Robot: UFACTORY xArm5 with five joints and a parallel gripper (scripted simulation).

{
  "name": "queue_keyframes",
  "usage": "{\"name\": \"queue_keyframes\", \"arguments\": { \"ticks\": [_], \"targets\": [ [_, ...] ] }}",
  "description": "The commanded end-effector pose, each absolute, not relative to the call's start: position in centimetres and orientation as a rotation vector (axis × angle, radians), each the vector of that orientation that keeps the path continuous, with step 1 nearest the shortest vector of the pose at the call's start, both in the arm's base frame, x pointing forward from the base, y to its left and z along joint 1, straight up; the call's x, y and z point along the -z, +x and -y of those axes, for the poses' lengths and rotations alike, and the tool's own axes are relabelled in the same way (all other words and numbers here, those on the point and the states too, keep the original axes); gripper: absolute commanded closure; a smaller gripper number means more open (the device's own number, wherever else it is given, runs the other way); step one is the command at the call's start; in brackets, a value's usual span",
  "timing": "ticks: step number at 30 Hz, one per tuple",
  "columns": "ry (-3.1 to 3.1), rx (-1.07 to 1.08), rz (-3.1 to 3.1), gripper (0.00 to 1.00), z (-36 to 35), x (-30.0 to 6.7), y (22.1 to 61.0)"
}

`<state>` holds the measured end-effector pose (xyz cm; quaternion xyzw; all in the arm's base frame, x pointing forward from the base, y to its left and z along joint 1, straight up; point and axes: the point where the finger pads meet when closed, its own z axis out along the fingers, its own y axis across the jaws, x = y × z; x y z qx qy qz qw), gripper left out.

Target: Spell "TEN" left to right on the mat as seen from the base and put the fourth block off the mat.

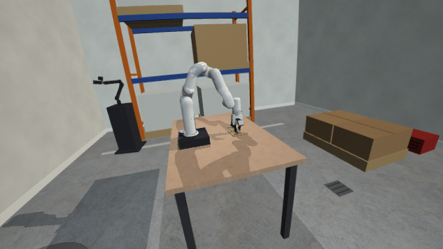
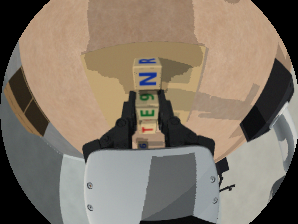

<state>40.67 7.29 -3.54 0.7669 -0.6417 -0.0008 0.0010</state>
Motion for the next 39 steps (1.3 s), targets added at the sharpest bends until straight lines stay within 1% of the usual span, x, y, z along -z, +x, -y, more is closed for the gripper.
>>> {"name": "queue_keyframes", "arguments": {
  "ticks": [1,39],
  "targets": [
    [2.410,-0.001,2.016,0.79,-7.32,3.44,40.80],
    [2.410,-0.001,2.016,0.79,-7.31,3.82,40.80]
  ]
}}
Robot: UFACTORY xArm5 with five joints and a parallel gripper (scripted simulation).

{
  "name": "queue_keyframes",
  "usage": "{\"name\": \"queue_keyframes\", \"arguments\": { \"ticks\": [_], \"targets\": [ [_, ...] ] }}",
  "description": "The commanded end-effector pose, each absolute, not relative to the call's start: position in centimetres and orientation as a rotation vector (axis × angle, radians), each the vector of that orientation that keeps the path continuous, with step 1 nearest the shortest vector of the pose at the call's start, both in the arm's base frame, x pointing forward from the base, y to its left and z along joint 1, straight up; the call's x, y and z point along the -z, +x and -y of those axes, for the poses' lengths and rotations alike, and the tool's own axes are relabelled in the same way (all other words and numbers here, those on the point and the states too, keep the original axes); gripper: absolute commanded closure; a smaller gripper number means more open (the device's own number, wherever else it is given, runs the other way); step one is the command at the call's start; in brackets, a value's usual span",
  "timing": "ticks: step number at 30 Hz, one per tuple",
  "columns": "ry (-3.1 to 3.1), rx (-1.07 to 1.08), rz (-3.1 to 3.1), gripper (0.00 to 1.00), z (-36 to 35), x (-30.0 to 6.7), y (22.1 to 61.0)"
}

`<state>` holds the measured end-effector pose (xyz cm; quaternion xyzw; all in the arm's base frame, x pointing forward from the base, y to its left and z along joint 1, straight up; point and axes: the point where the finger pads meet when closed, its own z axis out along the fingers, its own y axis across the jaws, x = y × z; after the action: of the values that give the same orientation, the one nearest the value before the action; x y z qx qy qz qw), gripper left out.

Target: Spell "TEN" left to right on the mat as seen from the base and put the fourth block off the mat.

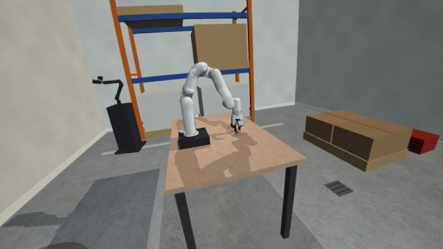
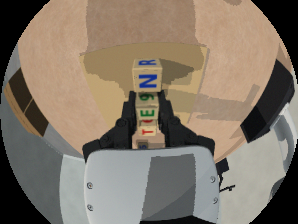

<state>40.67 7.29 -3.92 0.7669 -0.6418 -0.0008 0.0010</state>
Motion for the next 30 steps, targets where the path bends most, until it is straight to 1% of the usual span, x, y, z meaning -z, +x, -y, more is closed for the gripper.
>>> {"name": "queue_keyframes", "arguments": {
  "ticks": [1,28,29,30],
  "targets": [
    [2.410,-0.001,2.016,0.79,-7.31,3.82,40.80],
    [2.410,-0.001,2.016,0.79,-7.31,3.82,40.80],
    [2.410,-0.001,2.016,0.74,-7.31,3.82,40.80],
    [2.410,-0.001,2.016,0.74,-7.31,3.82,40.80]
  ]
}}
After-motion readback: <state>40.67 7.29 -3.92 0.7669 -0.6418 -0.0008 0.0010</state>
